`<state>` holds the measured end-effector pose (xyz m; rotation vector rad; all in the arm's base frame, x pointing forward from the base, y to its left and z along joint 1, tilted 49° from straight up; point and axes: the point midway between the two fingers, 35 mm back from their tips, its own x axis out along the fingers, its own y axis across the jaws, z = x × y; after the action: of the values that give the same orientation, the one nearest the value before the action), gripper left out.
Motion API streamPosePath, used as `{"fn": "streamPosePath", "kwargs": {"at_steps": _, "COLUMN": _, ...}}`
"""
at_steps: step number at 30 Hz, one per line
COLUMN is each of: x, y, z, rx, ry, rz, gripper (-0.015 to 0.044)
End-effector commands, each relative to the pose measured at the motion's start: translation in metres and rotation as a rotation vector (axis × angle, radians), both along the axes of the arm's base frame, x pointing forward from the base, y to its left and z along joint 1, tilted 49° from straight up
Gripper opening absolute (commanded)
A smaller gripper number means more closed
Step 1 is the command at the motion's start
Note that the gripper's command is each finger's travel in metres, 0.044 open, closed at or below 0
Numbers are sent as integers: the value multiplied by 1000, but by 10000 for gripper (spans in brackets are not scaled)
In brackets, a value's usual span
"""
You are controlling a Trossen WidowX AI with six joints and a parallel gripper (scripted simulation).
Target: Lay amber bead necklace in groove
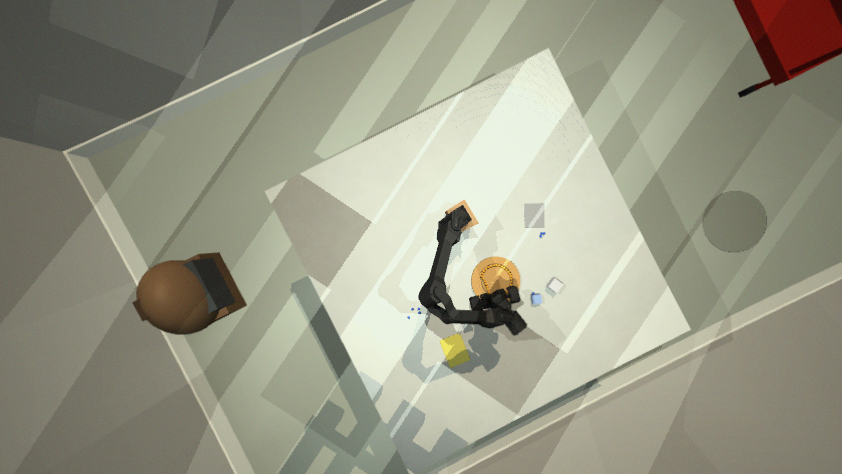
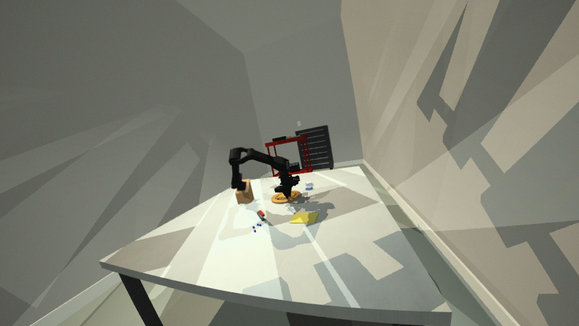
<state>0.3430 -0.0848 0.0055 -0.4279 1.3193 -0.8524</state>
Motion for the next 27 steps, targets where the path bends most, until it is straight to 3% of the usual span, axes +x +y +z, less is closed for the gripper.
{"fn": "streamPosePath", "kwargs": {"at_steps": 1, "x": 0, "y": 1, "z": 0, "rx": 0, "ry": 0, "rz": 1, "gripper": 210}}
{"fn": "streamPosePath", "kwargs": {"at_steps": 10, "x": -1, "y": 1, "z": 1, "rx": -1, "ry": 4, "rz": 0, "gripper": 440}}
{"fn": "streamPosePath", "kwargs": {"at_steps": 27, "x": -1, "y": 4, "z": 3, "rx": -6, "ry": 2, "rz": 3, "gripper": 440}}
